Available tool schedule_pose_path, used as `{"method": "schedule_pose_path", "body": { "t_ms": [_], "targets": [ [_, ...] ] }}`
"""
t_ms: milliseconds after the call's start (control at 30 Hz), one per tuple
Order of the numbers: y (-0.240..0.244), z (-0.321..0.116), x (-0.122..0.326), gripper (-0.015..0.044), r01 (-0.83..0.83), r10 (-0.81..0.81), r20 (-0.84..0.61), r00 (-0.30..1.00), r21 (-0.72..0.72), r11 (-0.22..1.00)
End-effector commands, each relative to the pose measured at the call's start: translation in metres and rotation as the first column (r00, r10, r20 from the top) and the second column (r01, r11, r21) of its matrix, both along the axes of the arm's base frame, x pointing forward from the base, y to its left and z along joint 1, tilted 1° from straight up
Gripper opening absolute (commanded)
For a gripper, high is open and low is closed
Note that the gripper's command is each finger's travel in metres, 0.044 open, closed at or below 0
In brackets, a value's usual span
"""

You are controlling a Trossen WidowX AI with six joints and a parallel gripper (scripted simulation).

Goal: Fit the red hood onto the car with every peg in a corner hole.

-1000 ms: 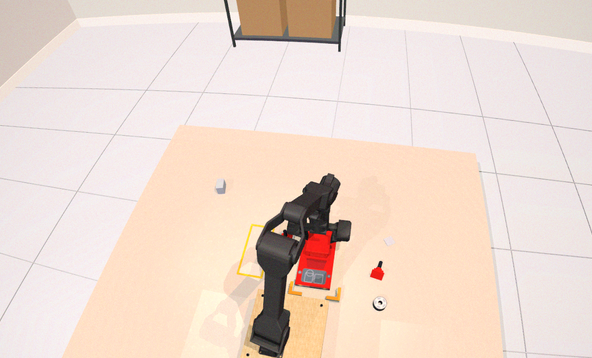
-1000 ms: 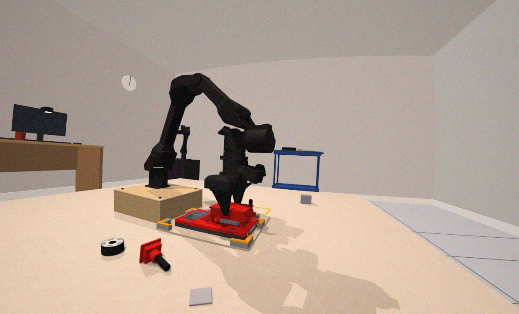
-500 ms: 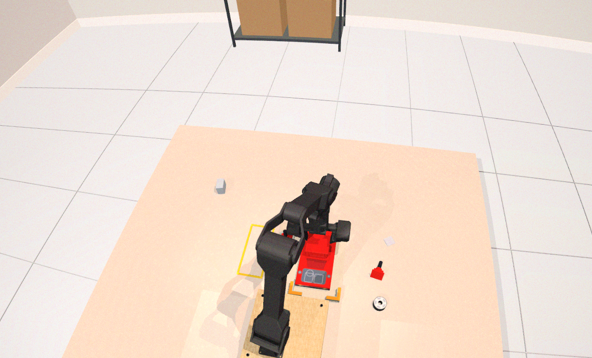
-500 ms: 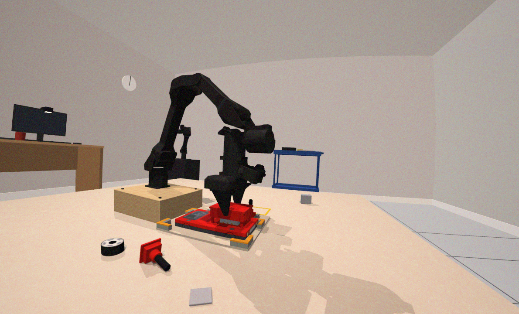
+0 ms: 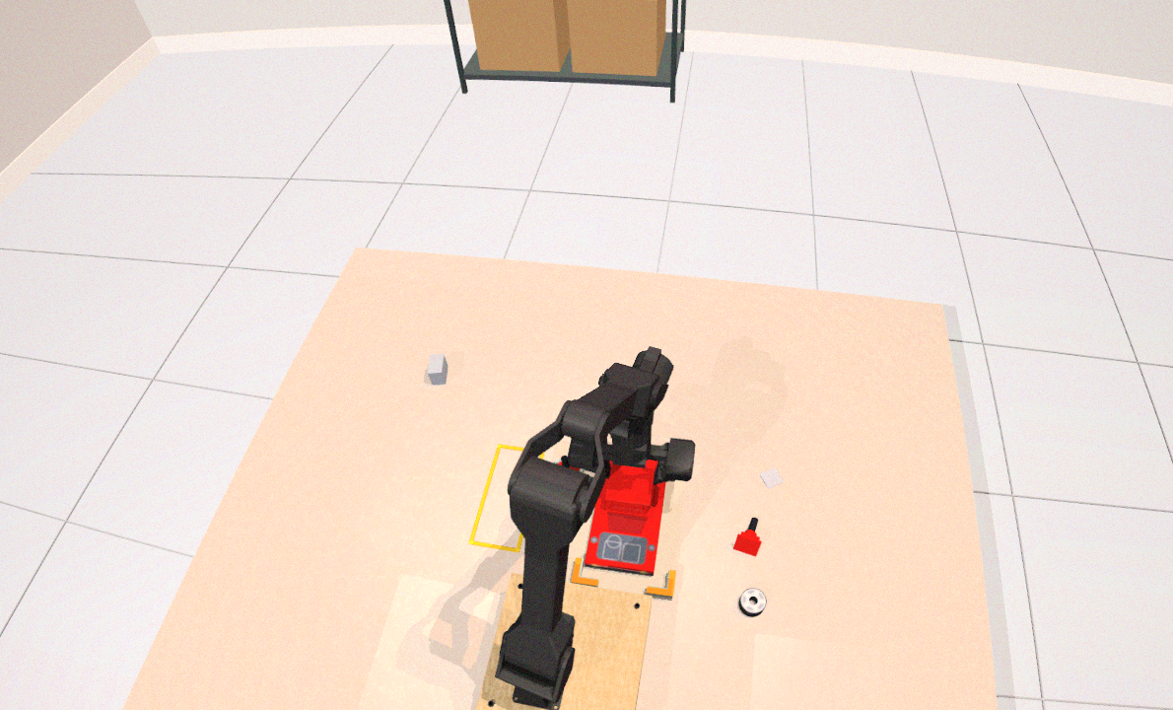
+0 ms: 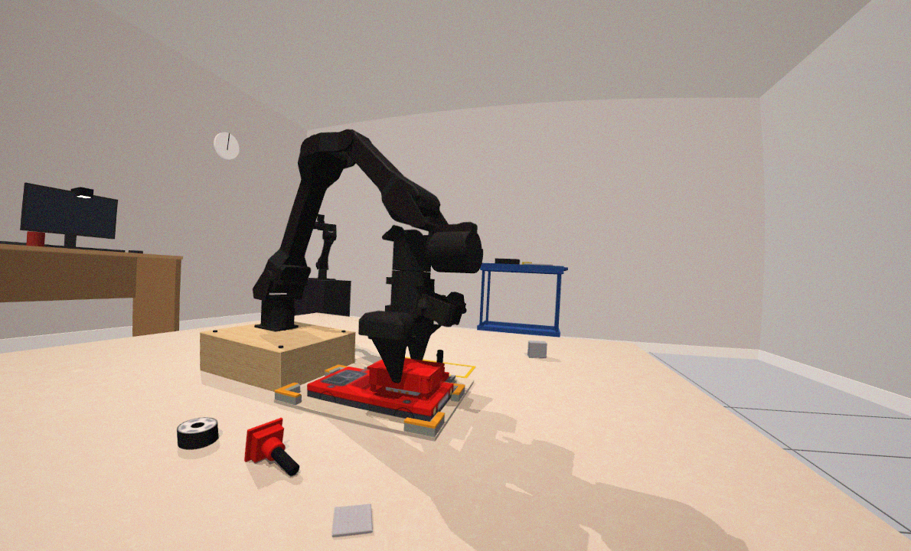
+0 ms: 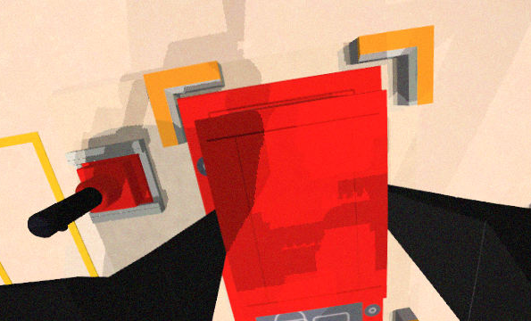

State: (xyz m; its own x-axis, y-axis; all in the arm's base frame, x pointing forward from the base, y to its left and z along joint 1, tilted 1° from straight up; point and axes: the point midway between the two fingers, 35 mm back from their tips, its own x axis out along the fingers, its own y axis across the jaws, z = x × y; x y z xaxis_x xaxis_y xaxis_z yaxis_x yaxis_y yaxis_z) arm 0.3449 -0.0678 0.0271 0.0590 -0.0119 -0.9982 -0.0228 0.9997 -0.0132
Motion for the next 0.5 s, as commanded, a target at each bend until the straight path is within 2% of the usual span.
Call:
{"method": "schedule_pose_path", "body": {
  "t_ms": [0, 467],
  "targets": [
    [0.0000, -0.0032, -0.0001, 0.0000, 0.000, 0.000, -0.002, 1.000, 0.000, 1.000],
    [-0.0002, -0.0097, 0.0000, 0.0000, 0.000, 0.000, -0.002, 1.000, 0.000, 1.000]
  ]
}}
